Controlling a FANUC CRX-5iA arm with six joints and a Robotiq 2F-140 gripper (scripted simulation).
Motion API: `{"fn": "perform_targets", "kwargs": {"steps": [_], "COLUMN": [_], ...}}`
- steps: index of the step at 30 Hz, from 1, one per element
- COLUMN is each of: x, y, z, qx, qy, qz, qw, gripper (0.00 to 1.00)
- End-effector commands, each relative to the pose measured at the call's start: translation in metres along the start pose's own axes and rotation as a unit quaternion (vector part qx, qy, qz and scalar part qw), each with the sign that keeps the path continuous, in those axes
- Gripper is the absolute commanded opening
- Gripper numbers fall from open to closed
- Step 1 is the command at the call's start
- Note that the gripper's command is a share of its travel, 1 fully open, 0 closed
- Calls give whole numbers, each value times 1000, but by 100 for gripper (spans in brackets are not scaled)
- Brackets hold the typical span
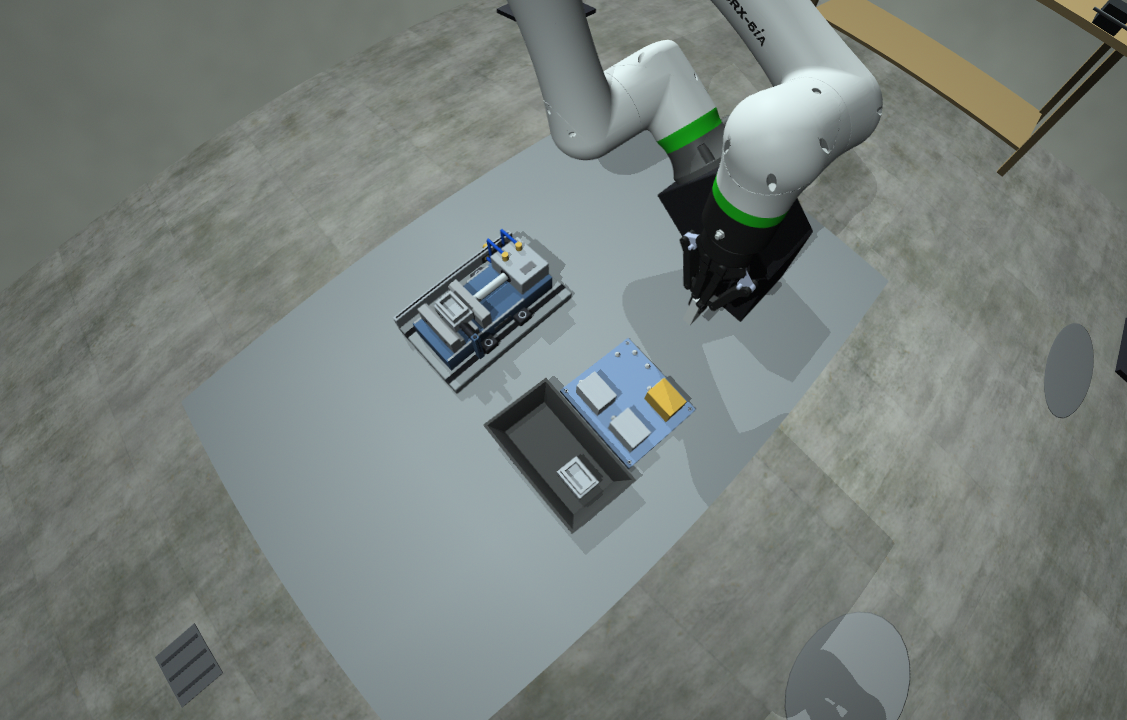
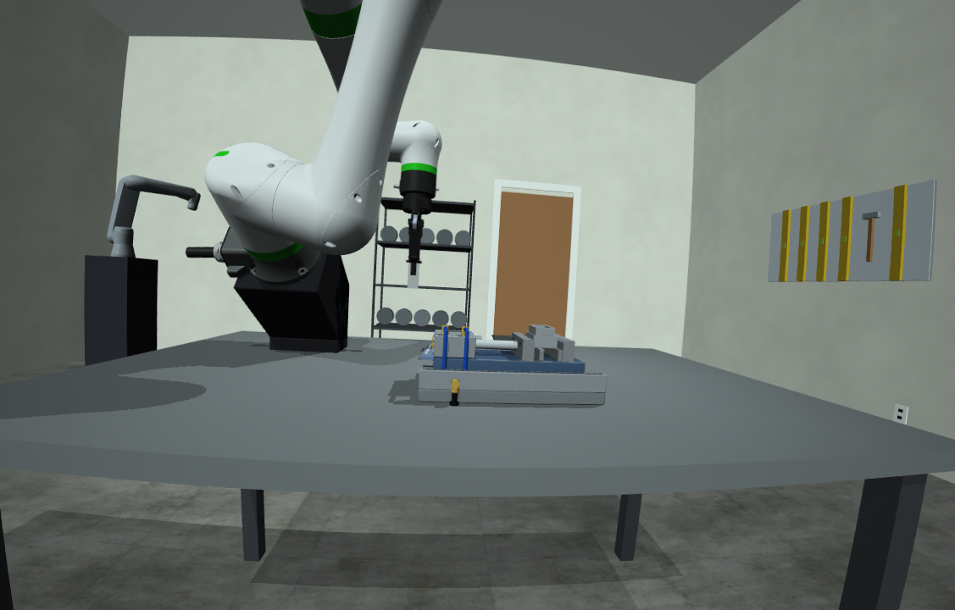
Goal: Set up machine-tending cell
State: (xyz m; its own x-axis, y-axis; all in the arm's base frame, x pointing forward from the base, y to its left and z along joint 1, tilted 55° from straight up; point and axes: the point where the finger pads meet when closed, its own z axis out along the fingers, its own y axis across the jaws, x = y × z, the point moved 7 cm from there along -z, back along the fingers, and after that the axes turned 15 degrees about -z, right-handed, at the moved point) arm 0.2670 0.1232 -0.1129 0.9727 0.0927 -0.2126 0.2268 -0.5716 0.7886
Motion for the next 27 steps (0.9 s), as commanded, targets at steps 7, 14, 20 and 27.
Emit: {"fn": "perform_targets", "kwargs": {"steps": [7, 14, 20, 27], "x": [0, 0, 0, 0], "y": [0, 0, 0, 0], "z": [17, 27, 39, 48], "qx": [0, 0, 0, 0], "qy": [0, 0, 0, 0], "qz": [0, 0, 0, 0], "qw": [1000, 1000, 1000, 1000], "gripper": [0, 0, 0, 0]}}
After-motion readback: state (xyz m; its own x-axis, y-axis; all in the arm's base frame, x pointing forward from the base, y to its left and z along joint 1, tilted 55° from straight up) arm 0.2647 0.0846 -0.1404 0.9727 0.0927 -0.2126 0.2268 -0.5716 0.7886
